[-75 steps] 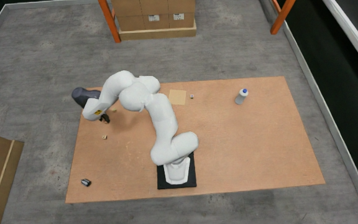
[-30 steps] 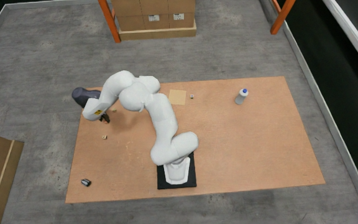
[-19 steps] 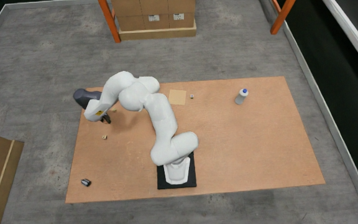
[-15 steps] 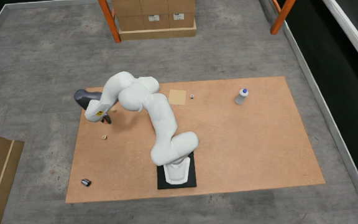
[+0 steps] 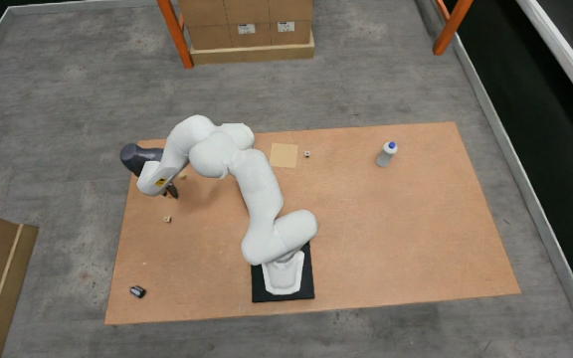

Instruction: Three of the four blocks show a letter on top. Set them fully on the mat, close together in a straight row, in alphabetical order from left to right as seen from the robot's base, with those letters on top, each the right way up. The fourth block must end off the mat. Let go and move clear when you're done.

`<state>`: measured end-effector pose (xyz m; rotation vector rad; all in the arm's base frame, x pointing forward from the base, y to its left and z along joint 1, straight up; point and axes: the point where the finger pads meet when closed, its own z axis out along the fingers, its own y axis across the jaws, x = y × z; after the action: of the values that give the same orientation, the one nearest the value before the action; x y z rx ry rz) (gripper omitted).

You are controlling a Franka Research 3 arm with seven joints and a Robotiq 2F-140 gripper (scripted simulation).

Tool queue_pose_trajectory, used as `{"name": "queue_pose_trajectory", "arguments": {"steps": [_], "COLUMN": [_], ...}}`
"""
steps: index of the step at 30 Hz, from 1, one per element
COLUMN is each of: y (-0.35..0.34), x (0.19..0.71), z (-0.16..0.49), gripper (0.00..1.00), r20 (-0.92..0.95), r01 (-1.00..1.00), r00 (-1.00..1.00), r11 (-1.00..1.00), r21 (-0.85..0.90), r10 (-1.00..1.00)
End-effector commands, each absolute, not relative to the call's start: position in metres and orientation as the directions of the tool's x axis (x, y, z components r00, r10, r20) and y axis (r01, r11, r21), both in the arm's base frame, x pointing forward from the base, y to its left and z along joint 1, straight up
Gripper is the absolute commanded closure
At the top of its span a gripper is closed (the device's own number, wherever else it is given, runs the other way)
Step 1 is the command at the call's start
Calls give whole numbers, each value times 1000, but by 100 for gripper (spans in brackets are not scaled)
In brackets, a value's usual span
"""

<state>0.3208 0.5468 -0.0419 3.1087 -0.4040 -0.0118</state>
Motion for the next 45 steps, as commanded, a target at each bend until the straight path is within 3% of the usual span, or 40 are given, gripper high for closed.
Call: {"name": "queue_pose_trajectory", "arguments": {"steps": [1,30,31,45], "y": [549,549,549,549], "x": [322,322,322,322], "z": [-42,-42,-42,-42], "gripper": [57,57,68,68], "r20": [-5,-5,-5,-5], "r01": [-261,-261,-261,-261], "r00": [965,965,965,965], "r11": [-965,-965,-965,-965], "r21": [2,2,2,2], "r10": [-261,-261,-261,-261]}}
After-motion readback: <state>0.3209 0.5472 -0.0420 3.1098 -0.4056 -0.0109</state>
